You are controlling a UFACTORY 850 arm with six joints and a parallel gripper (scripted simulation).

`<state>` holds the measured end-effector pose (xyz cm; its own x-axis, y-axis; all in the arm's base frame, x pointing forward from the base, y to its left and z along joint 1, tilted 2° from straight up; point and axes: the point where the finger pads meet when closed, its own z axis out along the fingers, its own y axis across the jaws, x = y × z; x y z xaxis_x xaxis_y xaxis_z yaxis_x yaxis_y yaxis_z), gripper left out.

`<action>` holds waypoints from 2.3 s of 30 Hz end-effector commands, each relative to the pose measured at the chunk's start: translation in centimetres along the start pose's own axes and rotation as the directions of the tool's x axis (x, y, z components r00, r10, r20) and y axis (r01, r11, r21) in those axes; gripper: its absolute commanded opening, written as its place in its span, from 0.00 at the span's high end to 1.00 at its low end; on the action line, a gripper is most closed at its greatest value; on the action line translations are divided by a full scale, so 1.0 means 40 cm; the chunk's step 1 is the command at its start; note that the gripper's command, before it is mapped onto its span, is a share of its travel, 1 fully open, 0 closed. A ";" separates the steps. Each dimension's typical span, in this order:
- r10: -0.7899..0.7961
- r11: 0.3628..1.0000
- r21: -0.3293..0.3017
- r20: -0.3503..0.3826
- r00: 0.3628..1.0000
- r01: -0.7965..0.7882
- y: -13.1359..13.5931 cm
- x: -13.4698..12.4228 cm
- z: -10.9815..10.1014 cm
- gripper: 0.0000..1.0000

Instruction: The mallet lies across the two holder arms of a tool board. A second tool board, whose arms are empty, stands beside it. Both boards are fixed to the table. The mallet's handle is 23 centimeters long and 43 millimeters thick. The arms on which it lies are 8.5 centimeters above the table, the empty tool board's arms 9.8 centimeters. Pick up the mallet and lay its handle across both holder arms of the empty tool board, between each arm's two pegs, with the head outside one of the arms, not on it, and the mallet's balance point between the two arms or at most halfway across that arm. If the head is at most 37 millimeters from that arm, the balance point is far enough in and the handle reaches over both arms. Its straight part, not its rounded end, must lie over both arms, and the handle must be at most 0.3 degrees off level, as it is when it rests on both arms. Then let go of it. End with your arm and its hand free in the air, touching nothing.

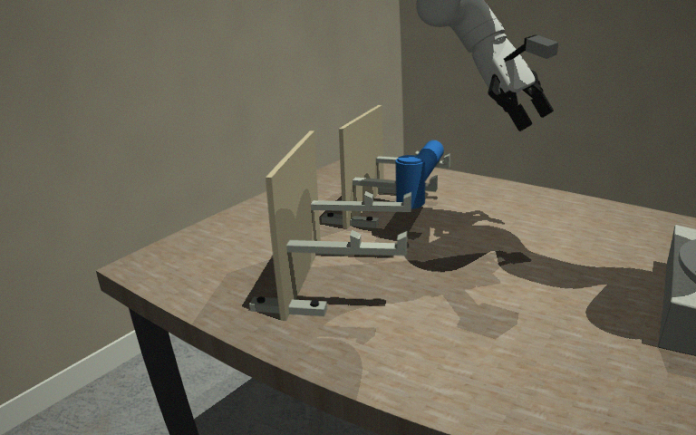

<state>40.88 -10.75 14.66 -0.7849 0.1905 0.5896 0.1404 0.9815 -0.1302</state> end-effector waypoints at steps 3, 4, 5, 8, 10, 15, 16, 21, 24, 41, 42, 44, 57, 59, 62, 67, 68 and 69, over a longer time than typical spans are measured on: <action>0.203 0.976 -0.096 0.083 0.976 -0.195 0.040 -0.089 -0.053 0.00; 0.232 0.969 -0.112 0.093 0.968 -0.222 0.045 -0.102 -0.061 0.00; 0.261 0.960 -0.127 0.103 0.960 -0.248 0.051 -0.114 -0.069 0.00; 0.348 0.930 -0.177 0.129 0.929 -0.324 0.068 -0.152 -0.093 0.00; 0.348 0.930 -0.177 0.129 0.929 -0.324 0.068 -0.152 -0.093 0.00; 0.515 0.842 -0.280 0.166 0.841 -0.461 0.103 -0.229 -0.140 0.00; 0.541 0.825 -0.298 0.171 0.823 -0.481 0.108 -0.242 -0.148 0.00; 0.662 0.729 -0.383 0.182 0.727 -0.568 0.136 -0.304 -0.186 0.00; 0.727 0.664 -0.434 0.182 0.662 -0.609 0.153 -0.340 -0.209 0.00; 0.877 0.456 -0.568 0.155 0.455 -0.685 0.201 -0.444 -0.272 0.00; 0.877 0.456 -0.568 0.155 0.455 -0.685 0.201 -0.444 -0.272 0.00; 0.877 0.456 -0.568 0.155 0.455 -0.685 0.201 -0.444 -0.272 0.00; 0.878 0.456 -0.563 0.160 0.450 -0.689 0.236 -0.582 -0.065 0.00; 0.878 0.456 -0.563 0.160 0.450 -0.689 0.236 -0.582 -0.065 0.00; 0.878 0.456 -0.563 0.160 0.450 -0.689 0.236 -0.582 -0.065 0.00; 0.878 0.456 -0.563 0.160 0.450 -0.689 0.236 -0.582 -0.065 0.00; 0.878 0.456 -0.563 0.160 0.450 -0.689 0.236 -0.582 -0.065 0.00; 0.878 0.456 -0.563 0.160 0.450 -0.689 0.236 -0.582 -0.065 0.00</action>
<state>61.96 -5.87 1.76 -0.3270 0.9447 0.0241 0.9447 0.3274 -0.0181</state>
